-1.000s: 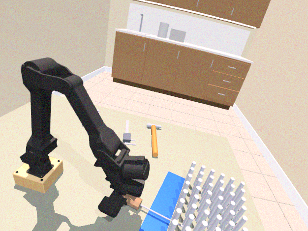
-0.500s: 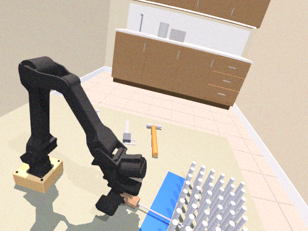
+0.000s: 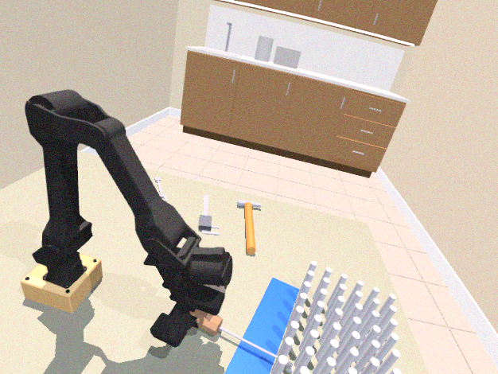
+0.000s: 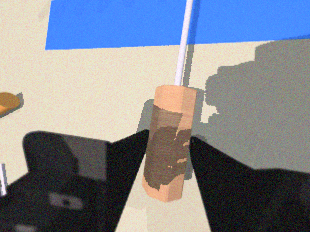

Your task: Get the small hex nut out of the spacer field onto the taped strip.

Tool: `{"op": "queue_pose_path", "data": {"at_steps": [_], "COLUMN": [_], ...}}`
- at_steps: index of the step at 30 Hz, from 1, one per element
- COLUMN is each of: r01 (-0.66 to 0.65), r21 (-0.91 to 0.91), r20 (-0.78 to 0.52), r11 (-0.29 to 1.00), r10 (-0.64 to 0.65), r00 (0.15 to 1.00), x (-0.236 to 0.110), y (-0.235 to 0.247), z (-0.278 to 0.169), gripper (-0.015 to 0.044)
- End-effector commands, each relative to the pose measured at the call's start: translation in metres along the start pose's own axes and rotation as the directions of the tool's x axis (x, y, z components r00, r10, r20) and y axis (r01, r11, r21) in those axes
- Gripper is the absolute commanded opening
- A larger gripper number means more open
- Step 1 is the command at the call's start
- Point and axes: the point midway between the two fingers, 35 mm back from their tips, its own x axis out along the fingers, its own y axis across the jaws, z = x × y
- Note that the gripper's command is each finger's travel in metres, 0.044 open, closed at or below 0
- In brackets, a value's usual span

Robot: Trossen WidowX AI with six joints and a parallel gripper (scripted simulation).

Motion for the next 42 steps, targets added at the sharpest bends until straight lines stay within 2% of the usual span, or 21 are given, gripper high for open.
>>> {"op": "queue_pose_path", "data": {"at_steps": [1, 42], "r01": [0.0, 0.001], "r21": [0.005, 0.006], "r20": [0.001, -0.001], "r11": [1.0, 1.0], "r10": [0.0, -0.001], "r00": [1.0, 1.0], "x": [-0.001, -0.008], "y": [0.0, 0.0], "z": [-0.003, -0.028], "gripper": [0.0, 0.0]}}
